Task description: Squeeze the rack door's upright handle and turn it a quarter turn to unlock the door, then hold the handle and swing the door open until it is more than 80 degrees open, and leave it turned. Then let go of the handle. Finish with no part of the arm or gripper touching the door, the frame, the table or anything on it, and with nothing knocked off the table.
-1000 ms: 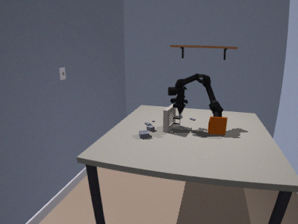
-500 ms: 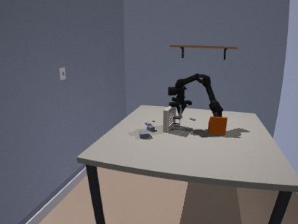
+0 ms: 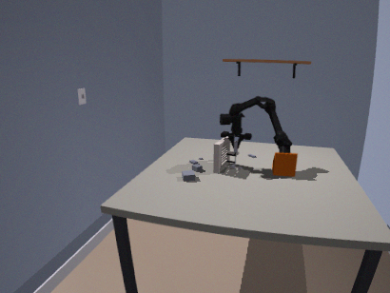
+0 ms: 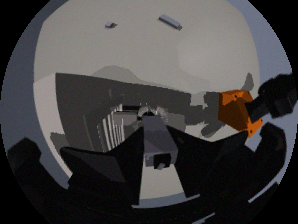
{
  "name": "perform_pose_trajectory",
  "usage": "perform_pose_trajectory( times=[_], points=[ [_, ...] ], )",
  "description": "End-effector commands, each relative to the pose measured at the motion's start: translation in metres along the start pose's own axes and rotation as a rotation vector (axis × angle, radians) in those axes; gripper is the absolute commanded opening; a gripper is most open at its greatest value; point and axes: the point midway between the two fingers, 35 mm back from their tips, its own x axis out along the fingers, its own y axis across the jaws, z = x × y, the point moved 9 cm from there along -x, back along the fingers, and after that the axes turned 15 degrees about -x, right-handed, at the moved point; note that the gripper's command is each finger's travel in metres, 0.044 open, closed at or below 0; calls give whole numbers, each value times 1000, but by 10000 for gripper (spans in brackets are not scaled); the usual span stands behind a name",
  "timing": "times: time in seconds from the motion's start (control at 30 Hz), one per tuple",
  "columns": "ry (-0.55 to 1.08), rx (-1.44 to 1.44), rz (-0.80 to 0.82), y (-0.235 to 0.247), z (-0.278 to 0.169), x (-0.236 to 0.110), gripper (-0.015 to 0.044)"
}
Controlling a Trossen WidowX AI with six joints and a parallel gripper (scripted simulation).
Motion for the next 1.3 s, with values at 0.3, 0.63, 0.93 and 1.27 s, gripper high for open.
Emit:
perform_pose_trajectory(
  times=[0.3, 0.63, 0.93, 1.27],
  points=[
    [-2, 421, 1, 0, 0, 0, 12],
    [-2, 421, 1, 0, 0, 0, 12],
    [-2, 421, 1, 0, 0, 0, 12],
    [-2, 421, 1, 0, 0, 0, 12]
  ],
)
